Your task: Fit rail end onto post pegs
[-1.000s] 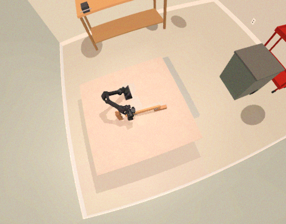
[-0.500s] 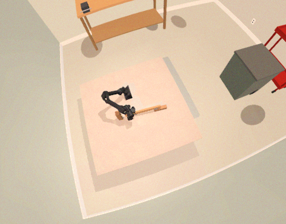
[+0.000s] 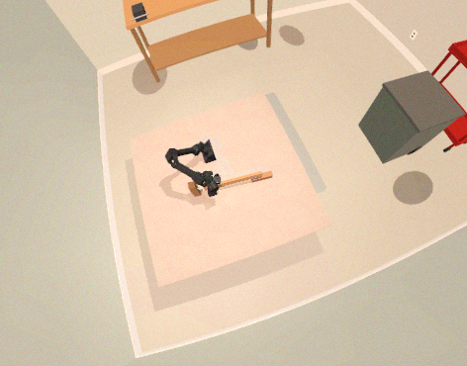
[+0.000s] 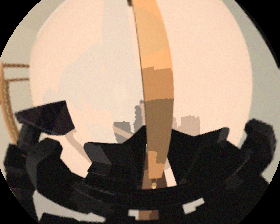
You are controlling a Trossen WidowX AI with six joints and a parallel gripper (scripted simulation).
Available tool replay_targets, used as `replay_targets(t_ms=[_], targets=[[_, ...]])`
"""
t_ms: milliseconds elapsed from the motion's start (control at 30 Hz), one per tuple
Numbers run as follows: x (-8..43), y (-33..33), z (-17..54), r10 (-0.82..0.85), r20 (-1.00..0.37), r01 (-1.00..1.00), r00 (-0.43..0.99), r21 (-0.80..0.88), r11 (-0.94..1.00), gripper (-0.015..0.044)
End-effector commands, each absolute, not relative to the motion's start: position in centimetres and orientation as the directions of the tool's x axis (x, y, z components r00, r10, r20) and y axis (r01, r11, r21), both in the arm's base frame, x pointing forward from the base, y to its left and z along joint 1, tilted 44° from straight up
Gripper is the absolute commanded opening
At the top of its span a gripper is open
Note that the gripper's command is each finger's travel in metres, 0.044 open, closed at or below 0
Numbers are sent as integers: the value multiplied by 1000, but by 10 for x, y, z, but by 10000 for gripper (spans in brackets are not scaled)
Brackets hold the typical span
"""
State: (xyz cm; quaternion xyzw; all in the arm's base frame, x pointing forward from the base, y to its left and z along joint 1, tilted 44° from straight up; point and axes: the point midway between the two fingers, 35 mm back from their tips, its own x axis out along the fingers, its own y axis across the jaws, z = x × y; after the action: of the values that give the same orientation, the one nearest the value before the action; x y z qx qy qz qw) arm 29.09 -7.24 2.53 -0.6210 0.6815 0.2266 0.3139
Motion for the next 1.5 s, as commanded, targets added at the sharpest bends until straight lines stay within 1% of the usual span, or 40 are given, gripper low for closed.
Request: replay_targets(t_ms=[0,1467], targets=[[294,-68,28,-695,-719,-988,-24,-87,125,0],[293,-63,33,-694,-719,-988,-24,-87,125,0]])
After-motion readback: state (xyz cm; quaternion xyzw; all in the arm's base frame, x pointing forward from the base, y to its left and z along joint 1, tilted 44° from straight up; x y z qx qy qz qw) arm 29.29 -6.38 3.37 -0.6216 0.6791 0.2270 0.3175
